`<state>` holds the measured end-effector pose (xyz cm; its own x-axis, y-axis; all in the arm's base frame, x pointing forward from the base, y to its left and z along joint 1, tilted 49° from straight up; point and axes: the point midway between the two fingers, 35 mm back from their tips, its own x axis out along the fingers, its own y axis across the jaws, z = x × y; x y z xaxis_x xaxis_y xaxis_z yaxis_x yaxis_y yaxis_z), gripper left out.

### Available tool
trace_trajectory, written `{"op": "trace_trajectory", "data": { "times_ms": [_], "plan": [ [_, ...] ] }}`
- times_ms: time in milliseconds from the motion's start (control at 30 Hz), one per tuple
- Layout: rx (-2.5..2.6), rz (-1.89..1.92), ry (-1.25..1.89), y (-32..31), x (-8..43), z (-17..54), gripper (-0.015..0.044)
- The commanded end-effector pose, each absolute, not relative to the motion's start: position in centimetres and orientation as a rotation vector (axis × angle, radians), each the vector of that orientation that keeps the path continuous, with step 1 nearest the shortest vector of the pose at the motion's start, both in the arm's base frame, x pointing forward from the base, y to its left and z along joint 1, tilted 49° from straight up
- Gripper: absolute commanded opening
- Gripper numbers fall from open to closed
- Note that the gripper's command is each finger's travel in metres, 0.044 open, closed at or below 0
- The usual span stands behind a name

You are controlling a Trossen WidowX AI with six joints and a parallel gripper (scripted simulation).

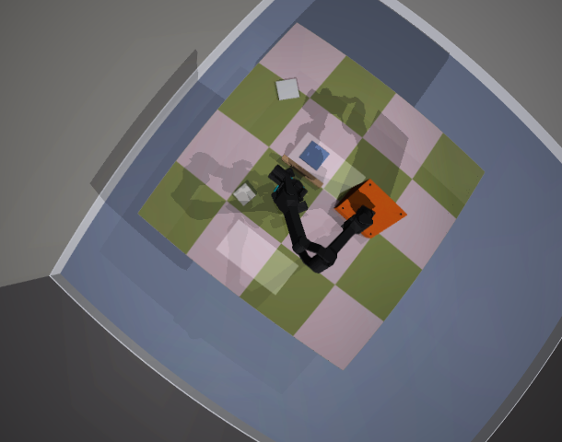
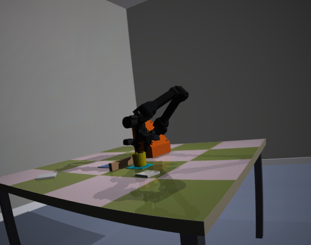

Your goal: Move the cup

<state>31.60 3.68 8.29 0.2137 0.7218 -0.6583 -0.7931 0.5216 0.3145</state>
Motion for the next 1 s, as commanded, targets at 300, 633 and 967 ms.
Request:
{"op": "trace_trajectory", "data": {
  "times_ms": [300,633,967],
  "plan": [
    [-0.102,1.055,0.853,2.3,31.3,9.4,0.0147],
    [-0.099,1.056,0.853,1.3,31.1,10.3,0.0147],
    [-0.092,1.053,0.856,0.7,30.8,10.6,0.0173]
  ]
}}
